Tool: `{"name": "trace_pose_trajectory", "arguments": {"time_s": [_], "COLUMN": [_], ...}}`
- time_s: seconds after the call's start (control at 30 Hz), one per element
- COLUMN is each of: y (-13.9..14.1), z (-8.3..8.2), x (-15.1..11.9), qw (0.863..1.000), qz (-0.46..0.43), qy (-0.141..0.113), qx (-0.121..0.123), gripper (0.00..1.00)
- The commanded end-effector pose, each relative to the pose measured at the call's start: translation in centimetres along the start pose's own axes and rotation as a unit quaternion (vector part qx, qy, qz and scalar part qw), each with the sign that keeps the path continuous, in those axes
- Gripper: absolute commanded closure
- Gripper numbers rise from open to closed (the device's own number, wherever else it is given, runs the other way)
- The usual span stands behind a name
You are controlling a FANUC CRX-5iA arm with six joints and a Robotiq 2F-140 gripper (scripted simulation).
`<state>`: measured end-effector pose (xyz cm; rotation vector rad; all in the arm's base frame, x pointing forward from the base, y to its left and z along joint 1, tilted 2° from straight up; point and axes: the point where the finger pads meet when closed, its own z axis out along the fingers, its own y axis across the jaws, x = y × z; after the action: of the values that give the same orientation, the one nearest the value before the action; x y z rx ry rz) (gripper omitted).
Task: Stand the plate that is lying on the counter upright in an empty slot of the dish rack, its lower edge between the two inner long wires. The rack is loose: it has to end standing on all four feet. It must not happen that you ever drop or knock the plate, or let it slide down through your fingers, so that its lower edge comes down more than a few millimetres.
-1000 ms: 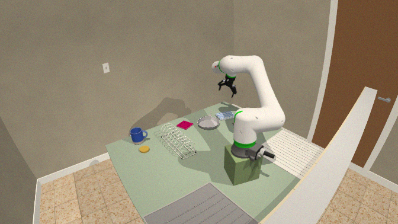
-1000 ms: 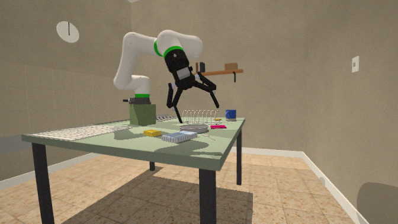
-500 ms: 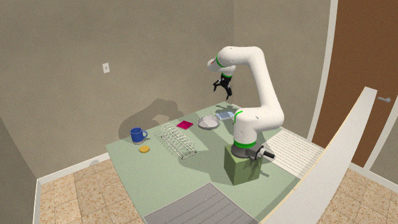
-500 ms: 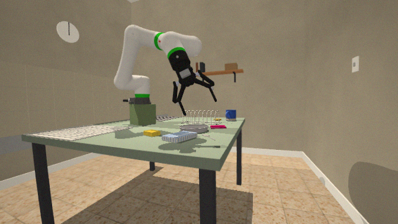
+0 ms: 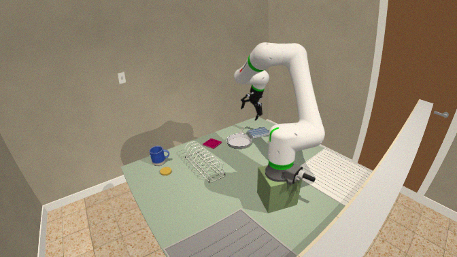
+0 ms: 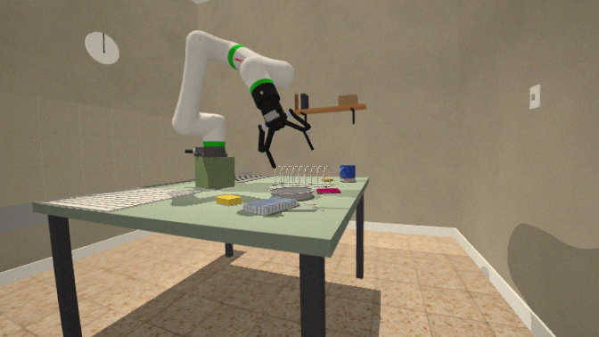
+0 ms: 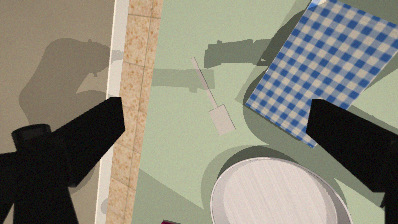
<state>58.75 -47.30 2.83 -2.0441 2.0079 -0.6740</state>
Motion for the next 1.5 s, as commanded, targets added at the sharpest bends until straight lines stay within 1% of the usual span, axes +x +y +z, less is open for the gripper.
{"name": "trace_pose_trajectory", "arguments": {"time_s": [0.0,0.2,0.47,0.53,0.63,0.73,0.93,0.97,1.47], "y": [2.0,5.0,10.1,10.1,13.2,14.2,14.3,14.3,14.3], "z": [-2.1,-3.8,-6.1,-6.1,-7.1,-7.4,-7.5,-7.5,-7.5], "x": [-4.1,-8.5,-14.4,-14.4,-17.4,-18.3,-18.4,-18.4,-18.4], "qw": [1.000,0.999,0.997,0.997,0.995,0.994,0.994,0.994,0.994], "qz": [0.020,0.043,0.075,0.075,0.092,0.097,0.097,0.097,0.097], "qy": [-0.005,-0.017,-0.033,-0.033,-0.041,-0.044,-0.044,-0.044,-0.044], "qx": [0.000,-0.005,-0.014,-0.014,-0.019,-0.021,-0.021,-0.021,-0.021], "gripper": [0.00,0.00,0.00,0.00,0.00,0.00,0.00,0.76,0.76]}}
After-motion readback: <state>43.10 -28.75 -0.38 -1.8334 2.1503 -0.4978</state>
